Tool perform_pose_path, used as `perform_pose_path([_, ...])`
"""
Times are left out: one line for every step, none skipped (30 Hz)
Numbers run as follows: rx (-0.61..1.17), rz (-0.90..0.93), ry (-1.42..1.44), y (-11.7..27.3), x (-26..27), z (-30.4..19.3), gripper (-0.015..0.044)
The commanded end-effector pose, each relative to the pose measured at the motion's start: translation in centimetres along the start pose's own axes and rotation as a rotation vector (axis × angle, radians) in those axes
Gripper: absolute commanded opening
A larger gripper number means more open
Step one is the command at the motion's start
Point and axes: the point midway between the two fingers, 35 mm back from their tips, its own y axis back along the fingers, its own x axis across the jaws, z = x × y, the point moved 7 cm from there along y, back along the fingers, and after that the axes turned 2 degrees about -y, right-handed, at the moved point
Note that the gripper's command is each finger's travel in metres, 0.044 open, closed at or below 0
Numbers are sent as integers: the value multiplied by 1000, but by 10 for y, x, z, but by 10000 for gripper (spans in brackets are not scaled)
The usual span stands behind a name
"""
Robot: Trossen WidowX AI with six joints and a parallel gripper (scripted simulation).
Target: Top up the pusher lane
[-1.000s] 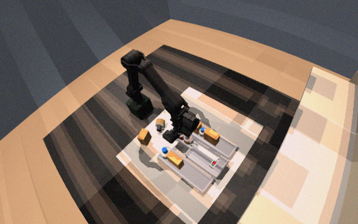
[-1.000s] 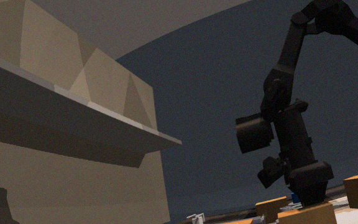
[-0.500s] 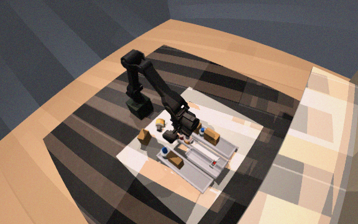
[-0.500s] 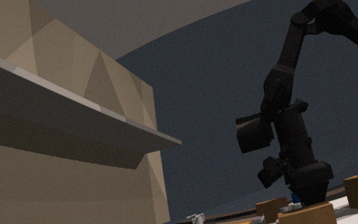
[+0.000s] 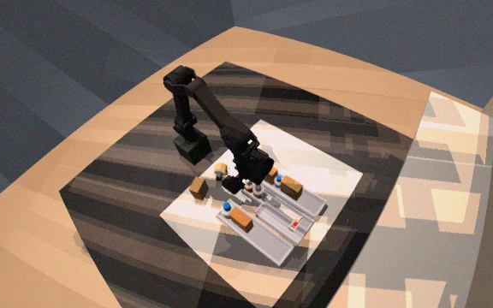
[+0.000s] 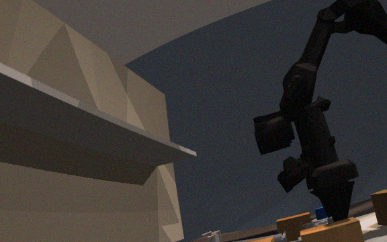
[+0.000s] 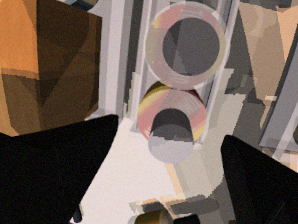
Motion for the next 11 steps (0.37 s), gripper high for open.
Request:
perform_pose_path([2, 1, 3, 1, 0, -8, 306])
perform_pose_path([2, 1, 3, 2, 0, -11, 306])
perform_pose_path([2, 1, 3, 2, 0, -14, 306])
perform_pose_path([3, 1, 3, 2, -1, -18, 306])
perform_pose_path([3, 1, 3, 2, -1, -21, 306])
perform_pose_path([3, 1, 3, 2, -1, -24, 306])
perform_pose_path([3, 1, 3, 2, -1, -28, 306])
perform_pose_path([4, 1, 3, 2, -1, -31, 306])
perform_pose_path([4, 1, 3, 2, -1, -34, 306])
perform_pose_path([4, 1, 3, 2, -1, -38, 306])
perform_pose_path([5, 1, 3, 2, -1, -41, 306])
